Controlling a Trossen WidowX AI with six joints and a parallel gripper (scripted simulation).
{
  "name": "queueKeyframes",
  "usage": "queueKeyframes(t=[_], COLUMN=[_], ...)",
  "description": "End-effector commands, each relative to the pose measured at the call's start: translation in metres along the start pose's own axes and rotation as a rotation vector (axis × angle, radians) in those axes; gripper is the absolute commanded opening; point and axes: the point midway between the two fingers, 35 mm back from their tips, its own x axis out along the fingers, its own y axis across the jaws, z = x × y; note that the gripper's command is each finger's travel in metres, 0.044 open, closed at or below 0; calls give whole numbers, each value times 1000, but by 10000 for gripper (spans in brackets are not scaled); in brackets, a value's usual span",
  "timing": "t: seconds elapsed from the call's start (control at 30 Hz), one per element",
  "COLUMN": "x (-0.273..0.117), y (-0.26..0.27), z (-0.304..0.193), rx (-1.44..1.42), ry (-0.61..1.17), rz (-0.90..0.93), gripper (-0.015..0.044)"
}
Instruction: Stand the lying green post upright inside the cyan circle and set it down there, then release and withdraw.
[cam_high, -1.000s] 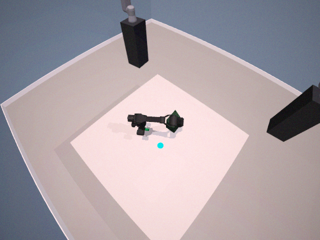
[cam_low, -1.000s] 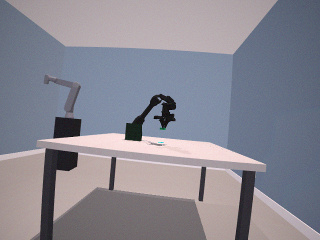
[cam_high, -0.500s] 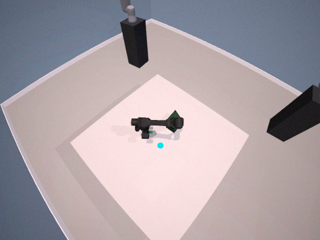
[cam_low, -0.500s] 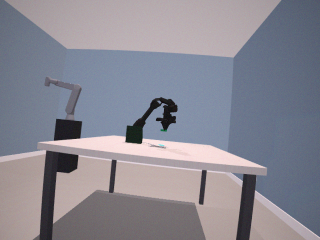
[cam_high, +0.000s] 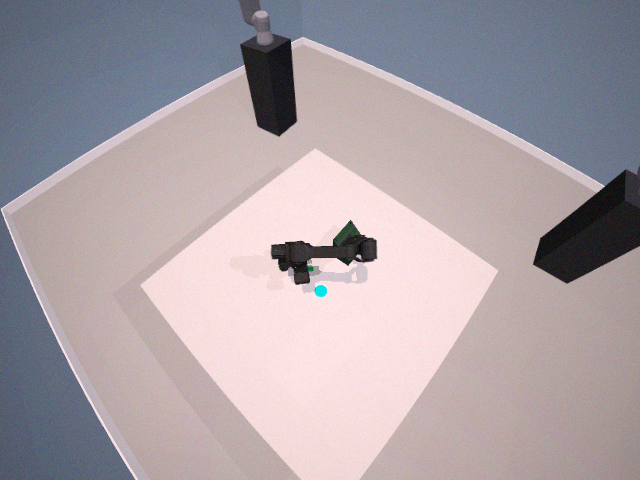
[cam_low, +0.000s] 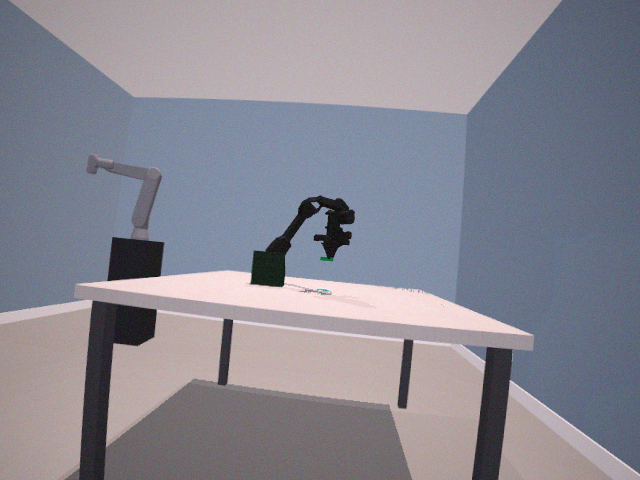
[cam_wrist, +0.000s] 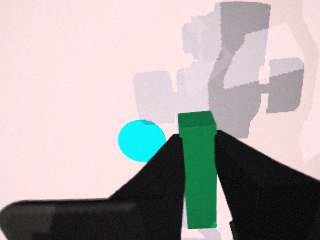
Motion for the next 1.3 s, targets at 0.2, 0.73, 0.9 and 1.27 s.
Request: queueKeyframes(t=[0.2,0.73,0.9,1.27], x=[-1,0,1,4], y=[22,49,55,55], z=[-25,-65,-78,-84], rx=[-94,-237,-281,-292], ry=[4,9,11,-17], rz=[5,11,13,-22], gripper=[23,23,23,23])
